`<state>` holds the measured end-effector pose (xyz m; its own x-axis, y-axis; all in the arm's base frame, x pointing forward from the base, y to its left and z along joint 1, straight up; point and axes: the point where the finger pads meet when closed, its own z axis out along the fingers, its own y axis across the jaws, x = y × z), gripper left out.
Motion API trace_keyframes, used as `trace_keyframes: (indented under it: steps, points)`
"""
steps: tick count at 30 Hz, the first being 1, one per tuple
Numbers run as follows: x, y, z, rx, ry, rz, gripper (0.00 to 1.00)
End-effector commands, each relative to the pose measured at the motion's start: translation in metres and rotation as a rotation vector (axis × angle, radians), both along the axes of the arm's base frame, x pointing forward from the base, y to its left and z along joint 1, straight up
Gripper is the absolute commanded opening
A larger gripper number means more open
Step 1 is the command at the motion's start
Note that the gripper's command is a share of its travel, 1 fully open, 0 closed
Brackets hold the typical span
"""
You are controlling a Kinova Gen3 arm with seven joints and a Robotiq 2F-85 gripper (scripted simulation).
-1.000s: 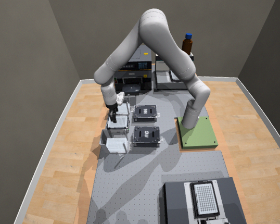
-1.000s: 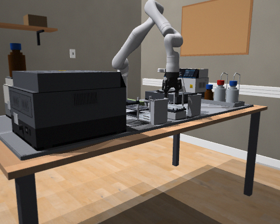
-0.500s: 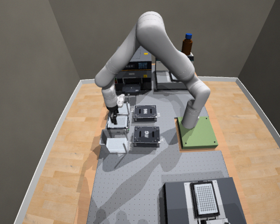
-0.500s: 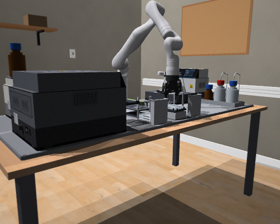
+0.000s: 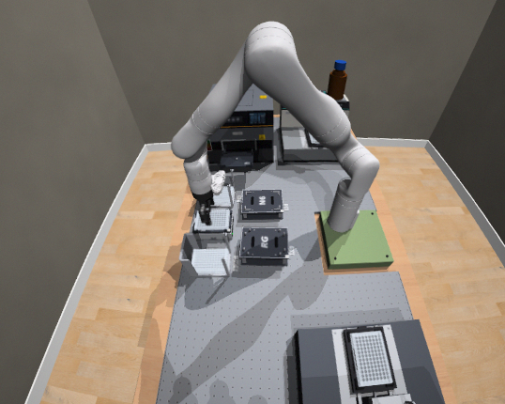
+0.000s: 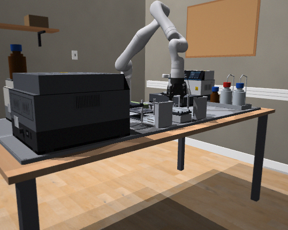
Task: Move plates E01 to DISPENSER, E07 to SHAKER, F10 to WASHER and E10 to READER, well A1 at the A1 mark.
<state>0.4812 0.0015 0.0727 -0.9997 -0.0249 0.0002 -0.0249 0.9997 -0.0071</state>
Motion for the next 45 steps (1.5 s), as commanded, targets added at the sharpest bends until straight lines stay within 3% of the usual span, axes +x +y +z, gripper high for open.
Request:
trace_keyframes:
  steps: [1,20,45]
  points:
    - [0.001,0.0,0.001,0.0,-0.002,0.0,1.0]
    - [0.001,0.0,-0.017,0.0,-0.002,0.0,1.0]
    - [0.001,0.0,-0.021,0.0,-0.002,0.0,1.0]
